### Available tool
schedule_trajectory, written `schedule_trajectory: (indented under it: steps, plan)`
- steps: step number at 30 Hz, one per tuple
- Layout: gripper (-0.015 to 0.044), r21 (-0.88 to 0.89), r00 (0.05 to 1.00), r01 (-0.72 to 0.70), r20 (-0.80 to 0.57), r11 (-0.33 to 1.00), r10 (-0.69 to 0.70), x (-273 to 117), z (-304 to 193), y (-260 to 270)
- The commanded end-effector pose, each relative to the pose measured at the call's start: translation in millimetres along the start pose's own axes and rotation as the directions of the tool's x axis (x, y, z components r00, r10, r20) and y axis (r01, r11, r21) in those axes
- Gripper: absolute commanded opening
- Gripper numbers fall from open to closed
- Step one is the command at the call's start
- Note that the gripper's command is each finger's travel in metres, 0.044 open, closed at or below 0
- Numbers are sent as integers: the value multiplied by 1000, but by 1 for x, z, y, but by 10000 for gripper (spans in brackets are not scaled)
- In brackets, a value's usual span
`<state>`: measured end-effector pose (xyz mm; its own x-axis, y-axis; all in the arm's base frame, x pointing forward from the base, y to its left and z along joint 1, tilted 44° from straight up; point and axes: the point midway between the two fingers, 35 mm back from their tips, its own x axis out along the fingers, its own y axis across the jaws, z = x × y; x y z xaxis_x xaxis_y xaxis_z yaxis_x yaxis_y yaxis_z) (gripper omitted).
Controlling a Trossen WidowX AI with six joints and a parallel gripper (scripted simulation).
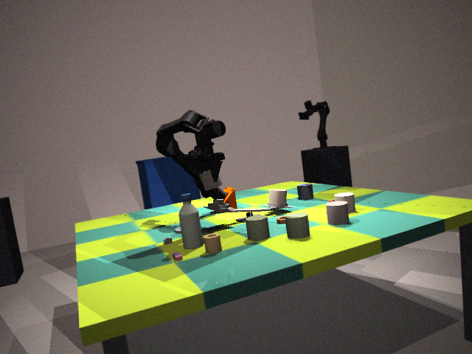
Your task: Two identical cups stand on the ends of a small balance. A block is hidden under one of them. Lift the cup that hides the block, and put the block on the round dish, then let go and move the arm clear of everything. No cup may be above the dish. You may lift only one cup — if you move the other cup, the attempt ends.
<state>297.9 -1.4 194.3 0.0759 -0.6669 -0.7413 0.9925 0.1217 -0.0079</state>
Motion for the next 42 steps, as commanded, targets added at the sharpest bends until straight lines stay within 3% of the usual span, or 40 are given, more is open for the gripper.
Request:
schedule_trajectory:
  steps: [1,9,15,29,42]
  plan:
    - [0,-1,1000,-1,0,1000,1,0,0,0]
    - [0,-2,1000,-1,-1,1000,1,0,1,0]
    - [0,-13,1000,6,-23,1000,-6,14,36,-22]
    - [0,24,998,54,-19,998,-54,51,107,-109]
    - [0,55,994,110,22,992,-111,67,129,-185]
